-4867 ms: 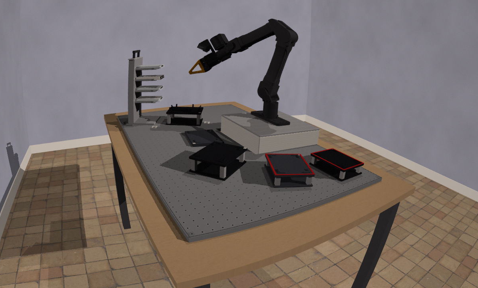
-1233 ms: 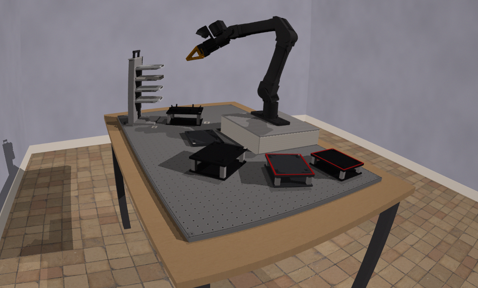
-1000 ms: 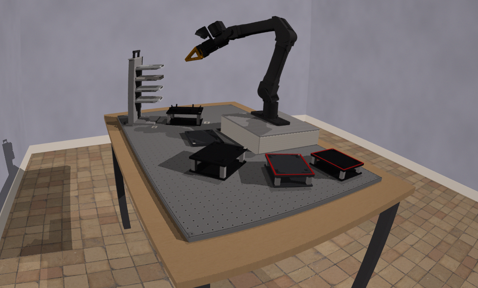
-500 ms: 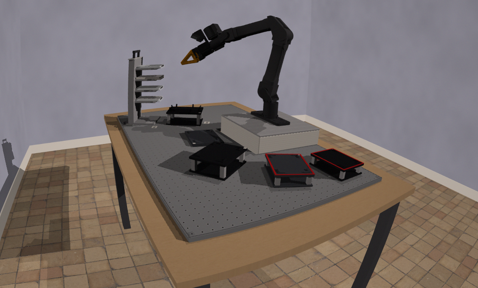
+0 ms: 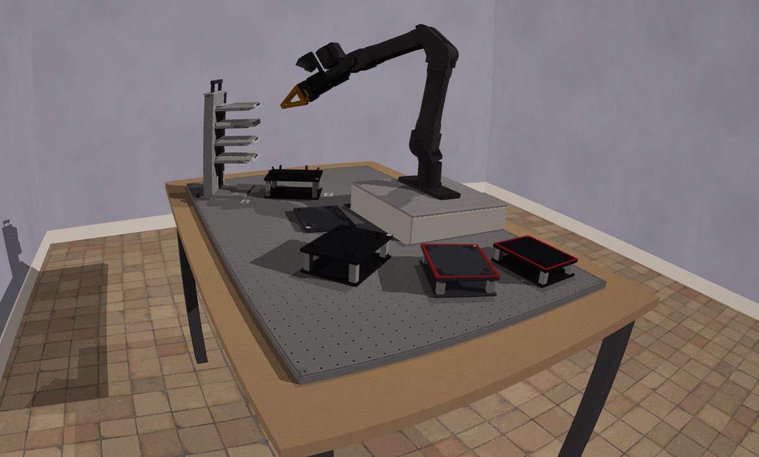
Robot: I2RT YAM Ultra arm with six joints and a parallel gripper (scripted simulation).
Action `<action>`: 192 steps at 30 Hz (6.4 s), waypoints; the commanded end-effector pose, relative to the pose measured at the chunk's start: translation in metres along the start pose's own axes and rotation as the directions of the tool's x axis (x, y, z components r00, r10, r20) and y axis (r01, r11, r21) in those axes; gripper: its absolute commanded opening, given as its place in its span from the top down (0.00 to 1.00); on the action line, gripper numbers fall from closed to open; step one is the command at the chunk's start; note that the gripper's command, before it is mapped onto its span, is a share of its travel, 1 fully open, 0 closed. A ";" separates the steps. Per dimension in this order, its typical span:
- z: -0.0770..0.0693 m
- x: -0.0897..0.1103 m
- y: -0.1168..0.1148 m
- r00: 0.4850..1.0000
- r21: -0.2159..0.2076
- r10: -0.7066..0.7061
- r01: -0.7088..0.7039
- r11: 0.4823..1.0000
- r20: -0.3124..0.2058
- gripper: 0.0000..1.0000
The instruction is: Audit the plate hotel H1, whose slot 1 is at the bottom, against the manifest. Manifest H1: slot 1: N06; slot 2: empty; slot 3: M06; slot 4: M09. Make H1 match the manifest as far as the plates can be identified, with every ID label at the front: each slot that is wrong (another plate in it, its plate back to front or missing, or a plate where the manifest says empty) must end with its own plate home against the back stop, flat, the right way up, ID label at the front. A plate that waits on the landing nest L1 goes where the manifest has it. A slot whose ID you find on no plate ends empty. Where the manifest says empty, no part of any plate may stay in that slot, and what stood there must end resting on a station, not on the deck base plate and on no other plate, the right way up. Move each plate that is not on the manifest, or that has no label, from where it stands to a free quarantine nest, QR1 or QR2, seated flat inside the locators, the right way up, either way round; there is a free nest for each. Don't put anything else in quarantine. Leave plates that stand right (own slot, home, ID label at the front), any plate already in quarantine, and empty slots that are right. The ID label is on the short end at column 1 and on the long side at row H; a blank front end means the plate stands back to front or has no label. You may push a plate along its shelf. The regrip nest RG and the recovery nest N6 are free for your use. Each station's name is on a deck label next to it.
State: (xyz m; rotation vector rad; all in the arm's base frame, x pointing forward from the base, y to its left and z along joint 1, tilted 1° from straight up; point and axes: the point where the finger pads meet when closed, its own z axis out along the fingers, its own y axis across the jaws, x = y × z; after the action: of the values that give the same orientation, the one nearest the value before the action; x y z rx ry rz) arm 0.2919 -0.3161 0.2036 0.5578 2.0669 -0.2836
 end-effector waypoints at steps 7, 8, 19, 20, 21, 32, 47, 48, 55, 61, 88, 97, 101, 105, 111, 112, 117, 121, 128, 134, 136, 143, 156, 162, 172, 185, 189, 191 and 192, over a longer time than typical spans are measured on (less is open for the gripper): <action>0.011 -0.016 -0.001 0.999 0.011 -0.016 0.015 1.000 0.049 0.00; 0.013 -0.017 -0.001 0.999 0.011 -0.017 0.016 1.000 0.051 0.00; 0.026 -0.018 -0.002 0.998 0.014 -0.018 0.018 1.000 0.059 0.00; 0.029 -0.017 -0.002 0.998 0.012 -0.018 0.018 1.000 0.056 0.00; 0.031 -0.017 -0.002 0.998 0.012 -0.018 0.018 1.000 0.056 0.00; 0.019 -0.029 -0.003 0.996 0.023 -0.029 0.027 0.999 0.090 0.00; 0.019 -0.029 -0.003 0.996 0.023 -0.029 0.027 0.999 0.090 0.00; 0.019 -0.029 -0.003 0.996 0.023 -0.029 0.027 0.999 0.090 0.00; 0.019 -0.029 -0.003 0.996 0.023 -0.029 0.027 0.999 0.090 0.00; 0.019 -0.029 -0.003 0.996 0.023 -0.029 0.027 0.999 0.090 0.00; 0.019 -0.029 -0.003 0.996 0.023 -0.029 0.027 0.999 0.090 0.00; 0.019 -0.029 -0.003 0.996 0.023 -0.029 0.027 0.999 0.090 0.00; 0.019 -0.029 -0.003 0.996 0.023 -0.029 0.027 0.999 0.090 0.00; 0.019 -0.029 -0.003 0.996 0.023 -0.029 0.027 0.999 0.090 0.00; 0.019 -0.029 -0.003 0.996 0.023 -0.029 0.027 0.999 0.090 0.00; 0.019 -0.029 -0.003 0.996 0.023 -0.029 0.027 0.999 0.090 0.00; 0.019 -0.029 -0.003 0.996 0.023 -0.029 0.027 0.999 0.090 0.00; 0.019 -0.029 -0.003 0.996 0.023 -0.029 0.027 0.999 0.090 0.00; 0.019 -0.029 -0.003 0.996 0.023 -0.029 0.027 0.999 0.090 0.00; 0.015 0.003 -0.002 0.999 0.011 -0.009 0.009 1.000 0.032 0.00; 0.015 0.003 -0.002 0.999 0.011 -0.009 0.009 1.000 0.032 0.00; 0.005 0.010 -0.002 1.000 0.011 -0.008 0.008 1.000 0.029 0.00; 0.005 0.016 0.000 0.999 0.005 -0.016 0.016 1.000 0.039 0.00; 0.011 0.025 0.000 0.999 0.004 -0.015 0.015 1.000 0.038 0.00; 0.017 0.028 -0.002 0.998 0.008 -0.022 0.022 1.000 0.053 0.00; 0.036 0.033 -0.003 0.998 0.012 -0.019 0.018 1.000 0.055 0.00; 0.040 0.032 -0.003 0.998 0.012 -0.019 0.018 1.000 0.055 0.00; 0.043 0.032 -0.003 0.998 0.012 -0.019 0.018 1.000 0.055 0.00; 0.045 0.031 -0.003 0.998 0.012 -0.019 0.018 1.000 0.055 0.00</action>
State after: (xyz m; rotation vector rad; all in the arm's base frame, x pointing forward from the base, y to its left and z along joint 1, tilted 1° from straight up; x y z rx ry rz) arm 0.2961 -0.3164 0.1320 0.5659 2.0733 -0.2783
